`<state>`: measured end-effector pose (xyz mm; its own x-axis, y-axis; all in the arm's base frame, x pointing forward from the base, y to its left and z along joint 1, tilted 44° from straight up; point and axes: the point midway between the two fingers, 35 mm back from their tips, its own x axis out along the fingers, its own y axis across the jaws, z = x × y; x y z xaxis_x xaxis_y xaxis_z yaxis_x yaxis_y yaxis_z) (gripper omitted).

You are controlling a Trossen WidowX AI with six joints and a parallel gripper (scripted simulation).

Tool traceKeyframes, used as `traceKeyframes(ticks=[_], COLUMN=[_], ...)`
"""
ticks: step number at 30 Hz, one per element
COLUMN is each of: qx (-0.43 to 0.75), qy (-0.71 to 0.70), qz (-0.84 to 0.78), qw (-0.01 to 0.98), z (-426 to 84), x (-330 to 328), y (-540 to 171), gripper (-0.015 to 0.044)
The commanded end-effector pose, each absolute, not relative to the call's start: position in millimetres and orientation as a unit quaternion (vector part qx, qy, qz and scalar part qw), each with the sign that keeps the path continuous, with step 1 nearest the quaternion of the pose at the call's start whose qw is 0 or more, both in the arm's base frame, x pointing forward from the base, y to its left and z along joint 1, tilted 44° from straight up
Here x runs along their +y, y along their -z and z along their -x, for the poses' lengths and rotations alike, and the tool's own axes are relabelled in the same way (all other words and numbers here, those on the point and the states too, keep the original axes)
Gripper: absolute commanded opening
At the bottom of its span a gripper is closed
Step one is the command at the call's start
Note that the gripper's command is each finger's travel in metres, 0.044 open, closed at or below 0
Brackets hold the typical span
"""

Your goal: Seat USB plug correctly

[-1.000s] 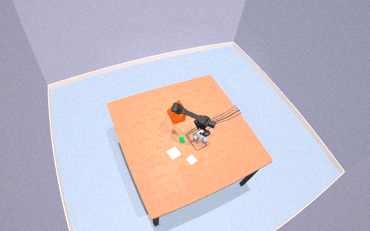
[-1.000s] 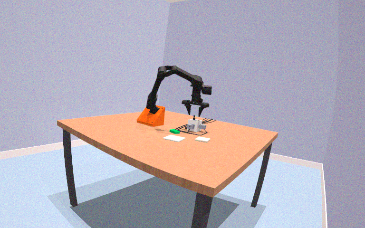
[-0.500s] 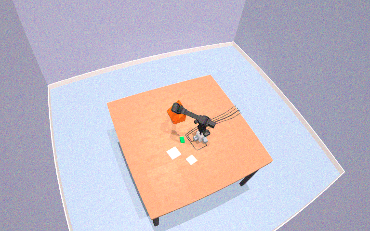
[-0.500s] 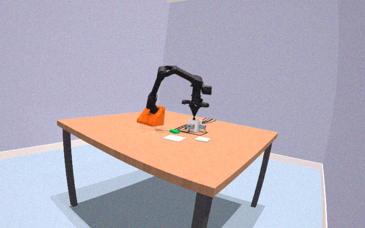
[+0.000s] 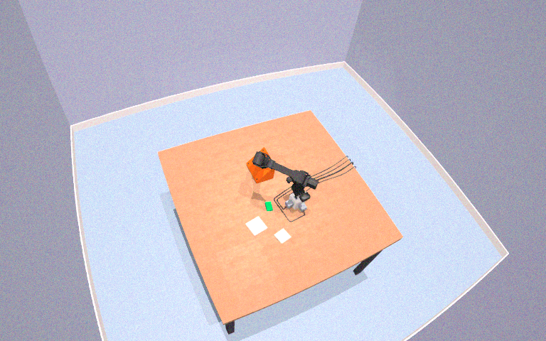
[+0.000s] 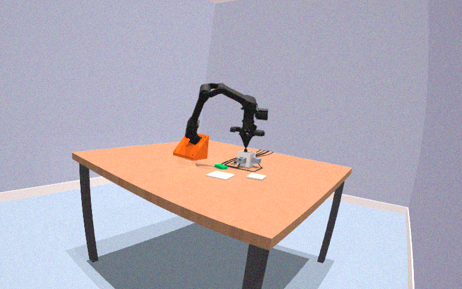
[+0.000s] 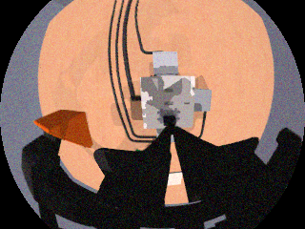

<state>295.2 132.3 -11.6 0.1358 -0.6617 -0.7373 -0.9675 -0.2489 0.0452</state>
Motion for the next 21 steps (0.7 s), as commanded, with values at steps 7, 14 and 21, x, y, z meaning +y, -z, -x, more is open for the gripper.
traceKeyframes(ticks=[7,14,21], qx=[0.568,0.568,0.568], qy=[-0.331,-0.332,-0.332], qz=[0.717,0.717,0.717], qw=[0.231,0.231,0.231], z=[-294.5,-293.8,-293.2], x=[135.6,138.8,141.9], y=[8.0,4.6,1.2], gripper=[0.0000,0.0000,0.0000])
